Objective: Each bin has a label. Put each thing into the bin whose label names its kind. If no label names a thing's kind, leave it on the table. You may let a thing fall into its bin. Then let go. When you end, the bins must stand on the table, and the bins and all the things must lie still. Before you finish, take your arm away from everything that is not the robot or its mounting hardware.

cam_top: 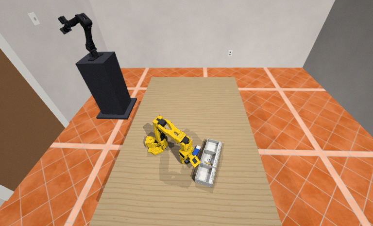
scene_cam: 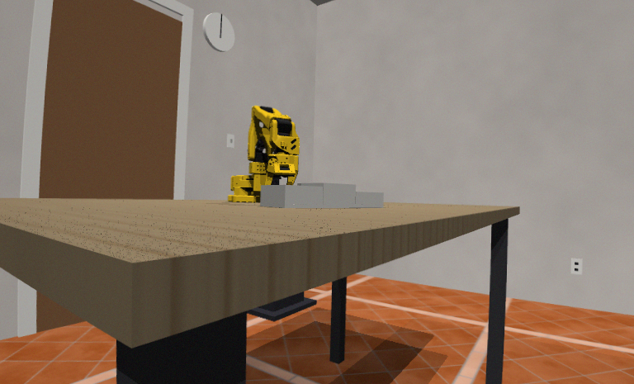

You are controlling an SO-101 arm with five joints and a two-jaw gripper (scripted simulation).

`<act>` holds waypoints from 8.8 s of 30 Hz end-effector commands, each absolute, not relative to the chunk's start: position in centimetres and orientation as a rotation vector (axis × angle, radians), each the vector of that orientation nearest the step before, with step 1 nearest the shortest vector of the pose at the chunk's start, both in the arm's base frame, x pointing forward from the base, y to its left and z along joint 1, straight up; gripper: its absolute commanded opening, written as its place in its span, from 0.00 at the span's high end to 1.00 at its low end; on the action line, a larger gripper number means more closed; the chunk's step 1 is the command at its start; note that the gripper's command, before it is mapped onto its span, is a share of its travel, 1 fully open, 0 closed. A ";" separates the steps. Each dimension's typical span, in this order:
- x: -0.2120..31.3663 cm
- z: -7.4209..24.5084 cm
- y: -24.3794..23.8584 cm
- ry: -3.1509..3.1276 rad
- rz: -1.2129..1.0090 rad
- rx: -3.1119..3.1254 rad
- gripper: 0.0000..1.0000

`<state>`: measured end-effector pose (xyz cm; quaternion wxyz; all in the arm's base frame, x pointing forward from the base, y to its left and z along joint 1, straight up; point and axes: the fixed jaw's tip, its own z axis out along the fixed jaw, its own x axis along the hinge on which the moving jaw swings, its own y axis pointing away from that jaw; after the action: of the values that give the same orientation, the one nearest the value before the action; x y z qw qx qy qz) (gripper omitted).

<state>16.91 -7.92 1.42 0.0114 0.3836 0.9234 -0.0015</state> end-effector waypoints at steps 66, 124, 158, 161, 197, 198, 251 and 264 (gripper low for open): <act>16.8 0.8 -8.0 2.881 -0.001 1.224 0.99; 16.5 5.6 -8.3 2.881 -0.002 1.224 1.00; 20.0 6.4 -6.1 2.929 -0.003 0.923 1.00; 20.0 6.4 -6.1 2.929 -0.003 0.922 1.00; 23.4 7.2 -4.0 2.942 0.001 0.619 1.00; 23.4 7.2 -4.0 2.942 0.001 0.617 1.00; 29.7 7.3 -0.3 2.870 -0.001 0.101 1.00; 30.2 7.2 0.1 2.854 -0.002 0.043 1.00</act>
<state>29.74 -0.03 5.97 0.1197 0.0234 0.9925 -0.0009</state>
